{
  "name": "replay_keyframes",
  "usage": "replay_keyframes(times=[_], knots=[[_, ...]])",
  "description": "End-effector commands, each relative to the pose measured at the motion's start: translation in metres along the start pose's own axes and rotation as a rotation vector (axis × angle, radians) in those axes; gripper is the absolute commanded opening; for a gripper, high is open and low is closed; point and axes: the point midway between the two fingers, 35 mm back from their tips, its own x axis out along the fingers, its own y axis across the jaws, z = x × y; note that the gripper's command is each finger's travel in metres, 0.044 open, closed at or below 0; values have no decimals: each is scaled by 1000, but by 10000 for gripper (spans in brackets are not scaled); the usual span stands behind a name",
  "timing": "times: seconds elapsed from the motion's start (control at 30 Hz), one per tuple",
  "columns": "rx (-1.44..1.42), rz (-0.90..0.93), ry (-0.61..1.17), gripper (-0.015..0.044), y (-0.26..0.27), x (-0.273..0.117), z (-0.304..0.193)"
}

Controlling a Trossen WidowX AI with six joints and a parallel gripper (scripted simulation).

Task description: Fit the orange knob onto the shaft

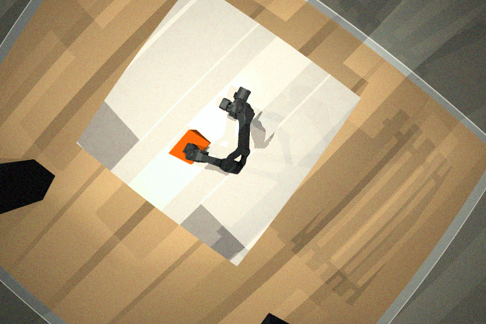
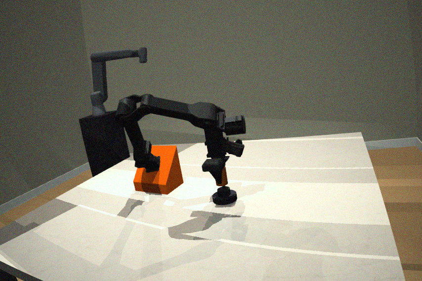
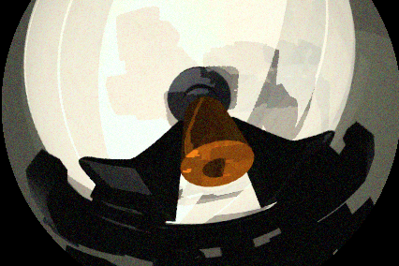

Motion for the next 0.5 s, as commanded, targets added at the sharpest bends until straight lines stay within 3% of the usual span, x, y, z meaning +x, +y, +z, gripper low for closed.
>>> replay_keyframes(times=[0.0,0.47], knots=[[323,-4,-2,0,1,-2,-3],[323,-3,-2,0,5,0,-4]])
